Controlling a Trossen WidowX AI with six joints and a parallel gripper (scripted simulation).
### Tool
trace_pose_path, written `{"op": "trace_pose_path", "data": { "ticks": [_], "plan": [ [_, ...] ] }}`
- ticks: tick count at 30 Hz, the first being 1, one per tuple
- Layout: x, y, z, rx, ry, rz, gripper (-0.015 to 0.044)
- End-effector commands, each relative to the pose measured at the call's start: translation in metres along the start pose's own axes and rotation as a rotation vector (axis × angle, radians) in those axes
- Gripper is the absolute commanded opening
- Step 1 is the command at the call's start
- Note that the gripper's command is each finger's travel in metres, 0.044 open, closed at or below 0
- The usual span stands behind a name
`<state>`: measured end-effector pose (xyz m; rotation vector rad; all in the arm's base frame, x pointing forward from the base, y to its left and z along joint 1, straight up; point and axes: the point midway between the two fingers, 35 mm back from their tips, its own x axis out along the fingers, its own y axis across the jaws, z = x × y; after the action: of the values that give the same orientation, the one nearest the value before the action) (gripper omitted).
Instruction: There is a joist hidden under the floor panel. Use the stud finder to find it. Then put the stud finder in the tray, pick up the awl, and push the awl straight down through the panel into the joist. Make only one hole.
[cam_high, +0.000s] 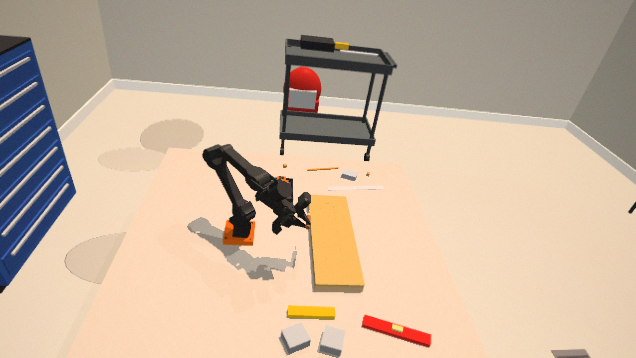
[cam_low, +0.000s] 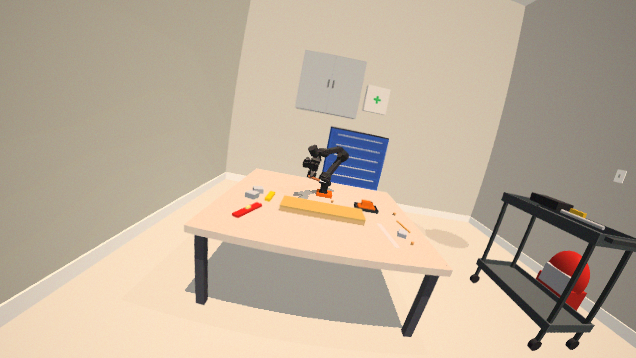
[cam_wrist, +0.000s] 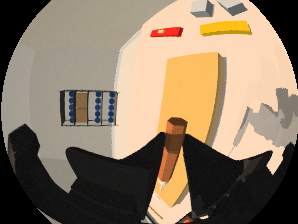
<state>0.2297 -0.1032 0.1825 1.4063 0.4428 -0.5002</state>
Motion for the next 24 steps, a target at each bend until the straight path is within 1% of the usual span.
{"op": "trace_pose_path", "data": {
  "ticks": [1,12,24],
  "plan": [
    [-0.003,0.009,0.000,-0.171,-0.012,0.082,0.0000],
    [-0.015,0.031,-0.002,-0.651,-0.097,0.269,0.0000],
    [-0.032,0.049,-0.010,-1.193,-0.266,0.429,0.0000]
  ]
}}
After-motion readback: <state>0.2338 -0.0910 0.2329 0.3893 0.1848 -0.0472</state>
